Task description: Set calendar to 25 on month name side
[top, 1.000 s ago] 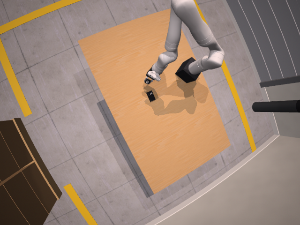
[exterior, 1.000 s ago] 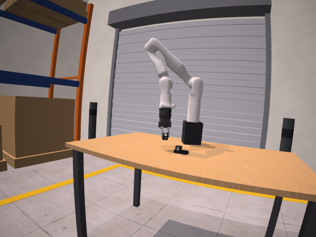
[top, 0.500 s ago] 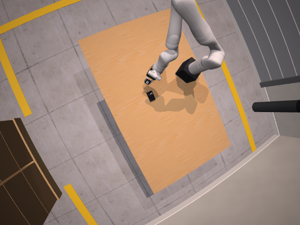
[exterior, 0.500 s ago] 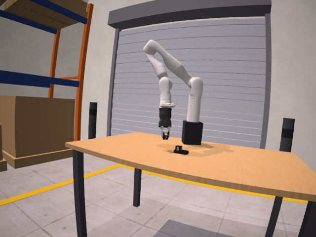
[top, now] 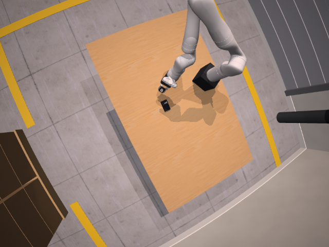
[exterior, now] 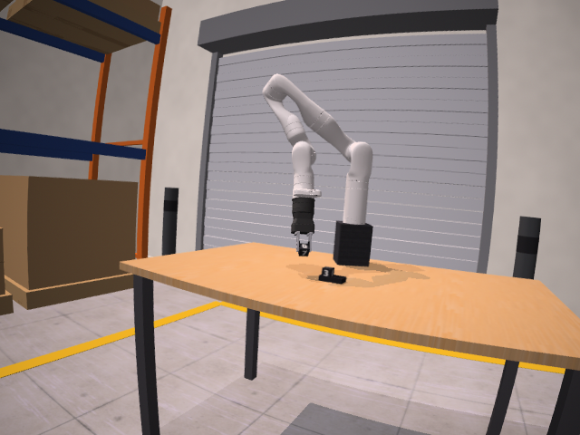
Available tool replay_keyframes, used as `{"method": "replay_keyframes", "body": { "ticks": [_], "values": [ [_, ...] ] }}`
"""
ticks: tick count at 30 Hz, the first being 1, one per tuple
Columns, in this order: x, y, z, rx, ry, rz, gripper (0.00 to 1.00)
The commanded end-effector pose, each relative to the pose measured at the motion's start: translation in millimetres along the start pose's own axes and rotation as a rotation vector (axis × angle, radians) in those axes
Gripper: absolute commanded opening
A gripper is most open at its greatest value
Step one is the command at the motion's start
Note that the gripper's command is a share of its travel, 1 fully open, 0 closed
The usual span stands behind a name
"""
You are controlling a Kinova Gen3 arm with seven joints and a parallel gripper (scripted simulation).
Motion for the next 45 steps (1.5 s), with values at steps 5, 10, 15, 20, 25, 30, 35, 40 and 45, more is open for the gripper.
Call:
{"method": "replay_keyframes", "body": {
  "ticks": [5,10,15,20,25,30,35,40,45],
  "values": [
    [0,0.2,-1,0.005,0.0,0.002,0.6],
    [0,2.0,-5,0.023,-0.003,0.011,0.6],
    [0,4.5,-12,0.06,-0.005,0.026,0.6],
    [1,5.6,-16,0.091,-0.006,0.034,0.6],
    [1,6.1,-20,0.152,-0.006,0.041,0.6],
    [2,4.9,-23,0.209,-0.003,0.041,0.6],
    [3,3.4,-23,0.247,-0.001,0.037,0.6],
    [3,2.9,-23,0.257,0.0,0.036,0.6],
    [4,2.8,-23,0.26,0.0,0.036,0.6]
  ]
}}
Point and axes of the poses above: the point where the finger pads meet when closed, its own y axis out along the fingers, its own x axis across the jaws, z = x × y, the point moved 8 cm from there along -y, back along the fingers, and after that the axes turned 8 degrees about y, right-handed, at the moved point
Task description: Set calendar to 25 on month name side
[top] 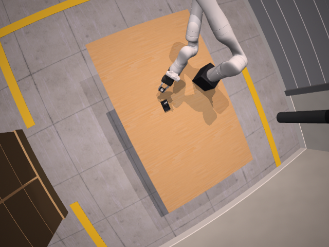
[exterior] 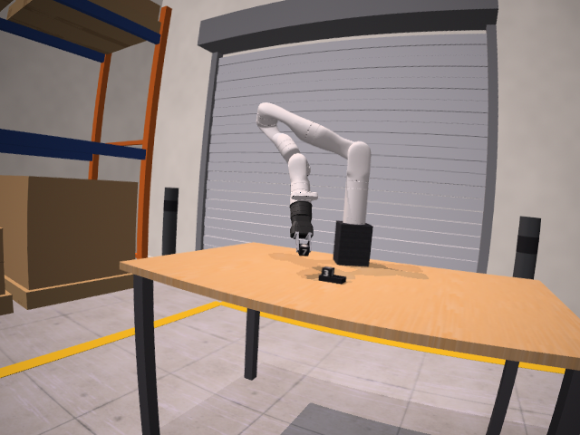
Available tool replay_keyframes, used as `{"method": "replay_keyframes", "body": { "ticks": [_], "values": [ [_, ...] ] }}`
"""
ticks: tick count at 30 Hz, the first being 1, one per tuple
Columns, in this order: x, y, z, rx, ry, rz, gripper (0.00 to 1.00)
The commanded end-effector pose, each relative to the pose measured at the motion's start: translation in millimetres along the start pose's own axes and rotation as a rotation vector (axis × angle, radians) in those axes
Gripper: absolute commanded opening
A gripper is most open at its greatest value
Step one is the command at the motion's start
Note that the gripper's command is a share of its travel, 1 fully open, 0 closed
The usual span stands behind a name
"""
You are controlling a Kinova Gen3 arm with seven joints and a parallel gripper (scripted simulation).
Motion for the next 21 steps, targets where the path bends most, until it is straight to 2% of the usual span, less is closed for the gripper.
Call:
{"method": "replay_keyframes", "body": {
  "ticks": [1,9,21],
  "values": [
    [0,-0.3,-1,0.002,0.004,0.0,0.6],
    [1,1.0,-4,0.036,0.007,0.012,0.6],
    [3,3.2,-21,0.221,0.007,0.038,0.6]
  ]
}}
Point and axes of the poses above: the point where the finger pads meet when closed, its own y axis out along the fingers, its own x axis across the jaws, z = x × y, the point moved 8 cm from there along -y, back along the fingers, and after that the axes turned 8 degrees about y, right-handed, at the moved point
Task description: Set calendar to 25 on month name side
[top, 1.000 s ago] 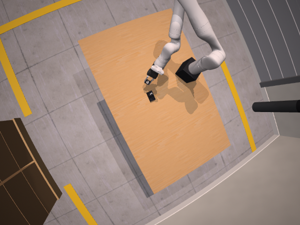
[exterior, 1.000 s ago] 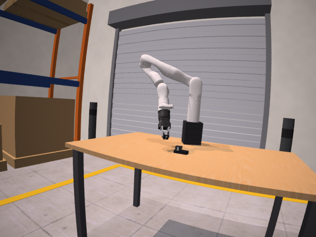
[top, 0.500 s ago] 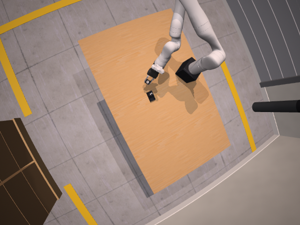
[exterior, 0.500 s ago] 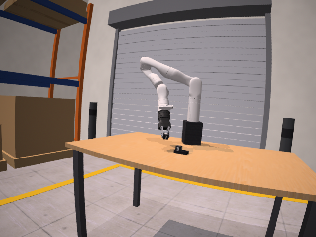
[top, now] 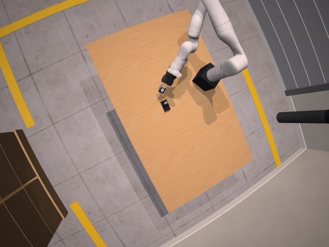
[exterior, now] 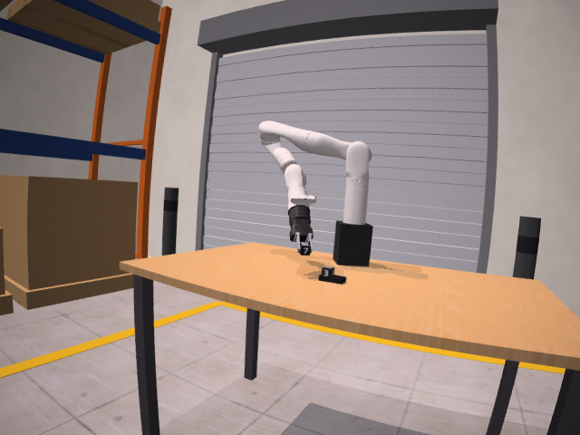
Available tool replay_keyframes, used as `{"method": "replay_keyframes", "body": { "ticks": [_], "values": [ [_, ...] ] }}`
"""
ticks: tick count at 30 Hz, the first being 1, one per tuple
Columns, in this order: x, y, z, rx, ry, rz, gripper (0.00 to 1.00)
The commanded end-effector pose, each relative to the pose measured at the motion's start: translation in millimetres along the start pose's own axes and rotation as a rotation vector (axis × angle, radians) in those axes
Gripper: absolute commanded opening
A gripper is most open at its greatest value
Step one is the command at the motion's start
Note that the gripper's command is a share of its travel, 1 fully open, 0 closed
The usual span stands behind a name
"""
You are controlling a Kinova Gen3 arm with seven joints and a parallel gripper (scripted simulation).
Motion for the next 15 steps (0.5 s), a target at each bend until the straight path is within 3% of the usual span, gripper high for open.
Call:
{"method": "replay_keyframes", "body": {
  "ticks": [1,15],
  "values": [
    [2.4,-1.2,-9.7,0.046,0.049,-0.008,0.6],
    [2.4,-1.8,-11.7,0.075,0.046,-0.01,0.6]
  ]
}}
Point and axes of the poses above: the point where the finger pads meet when closed, its own y axis out along the fingers, its own x axis across the jaws, z = x × y, the point moved 8 cm from there along -y, back along the fingers, and after that the axes turned 8 degrees about y, right-handed, at the moved point
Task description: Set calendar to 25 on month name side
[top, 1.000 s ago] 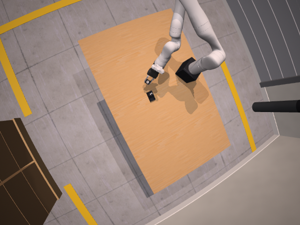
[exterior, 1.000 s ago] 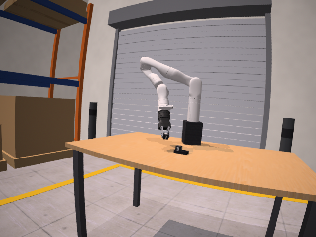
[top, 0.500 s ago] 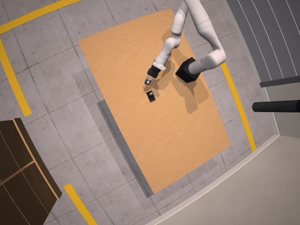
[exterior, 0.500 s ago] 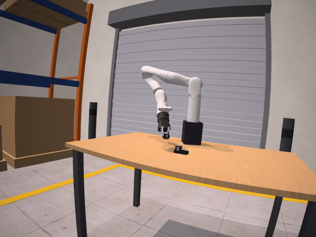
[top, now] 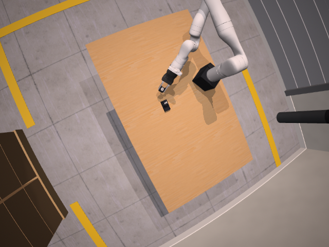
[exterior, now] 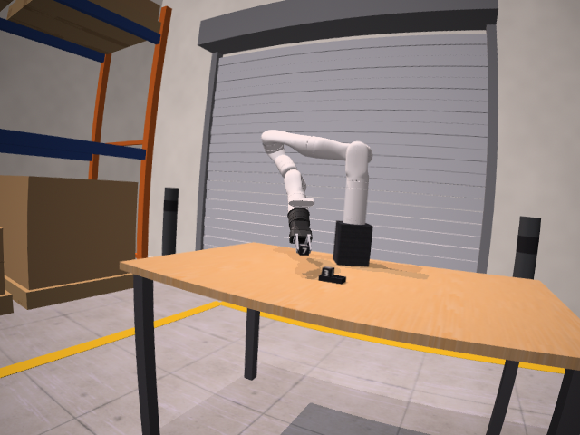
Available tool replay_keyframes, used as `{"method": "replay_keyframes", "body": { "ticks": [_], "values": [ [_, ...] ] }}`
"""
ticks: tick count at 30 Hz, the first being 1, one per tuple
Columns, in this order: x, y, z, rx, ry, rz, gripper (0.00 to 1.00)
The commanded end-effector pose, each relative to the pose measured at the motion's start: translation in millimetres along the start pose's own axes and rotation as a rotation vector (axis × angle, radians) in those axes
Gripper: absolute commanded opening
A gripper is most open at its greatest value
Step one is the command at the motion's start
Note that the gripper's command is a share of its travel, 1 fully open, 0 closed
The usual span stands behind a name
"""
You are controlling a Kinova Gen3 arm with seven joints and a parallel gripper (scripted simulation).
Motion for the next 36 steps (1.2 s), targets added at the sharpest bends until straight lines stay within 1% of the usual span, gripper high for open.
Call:
{"method": "replay_keyframes", "body": {
  "ticks": [1,24,36],
  "values": [
    [0,-0.3,0,0.002,0.002,-0.001,0.6],
    [1,3.7,-4,0.002,0.002,-0.001,0.6],
    [2,15.2,-15,0.002,0.002,-0.001,0.6]
  ]
}}
Point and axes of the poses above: the point where the finger pads meet when closed, its own y axis out along the fingers, its own x axis across the jaws, z = x × y, the point moved 8 cm from there along -y, back along the fingers, and after that the axes turned 8 degrees about y, right-handed, at the moved point
